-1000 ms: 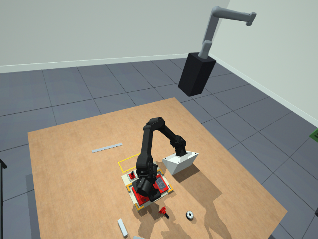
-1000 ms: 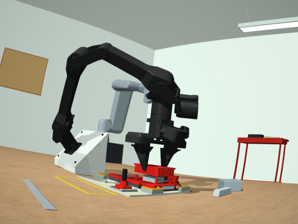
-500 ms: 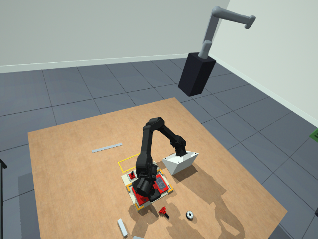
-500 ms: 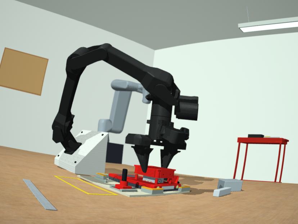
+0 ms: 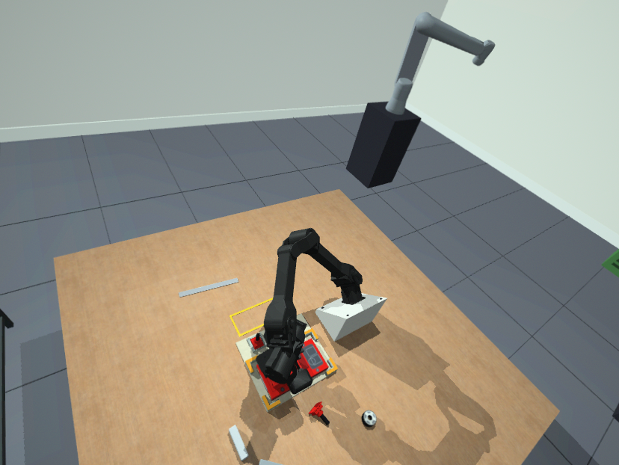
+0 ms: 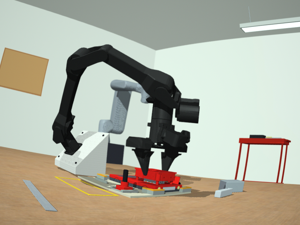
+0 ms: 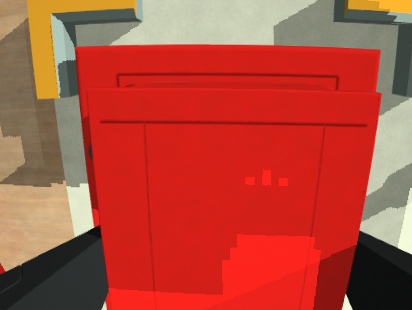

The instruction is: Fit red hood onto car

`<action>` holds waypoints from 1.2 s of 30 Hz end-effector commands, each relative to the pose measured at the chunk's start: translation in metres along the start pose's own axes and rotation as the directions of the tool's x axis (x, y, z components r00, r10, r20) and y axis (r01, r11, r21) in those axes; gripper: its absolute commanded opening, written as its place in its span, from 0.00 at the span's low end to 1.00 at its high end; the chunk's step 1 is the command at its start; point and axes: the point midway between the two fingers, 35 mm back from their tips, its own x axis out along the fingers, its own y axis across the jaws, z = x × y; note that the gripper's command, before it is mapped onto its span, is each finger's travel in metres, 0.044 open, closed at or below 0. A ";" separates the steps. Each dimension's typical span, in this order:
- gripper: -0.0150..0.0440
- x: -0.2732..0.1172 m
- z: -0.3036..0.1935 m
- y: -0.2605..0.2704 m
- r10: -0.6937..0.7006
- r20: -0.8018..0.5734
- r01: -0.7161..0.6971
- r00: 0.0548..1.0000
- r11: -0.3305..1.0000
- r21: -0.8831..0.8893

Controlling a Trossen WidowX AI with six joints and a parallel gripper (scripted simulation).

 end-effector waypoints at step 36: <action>0.79 0.008 0.000 0.000 -0.001 0.000 0.001 1.000 1.000 0.000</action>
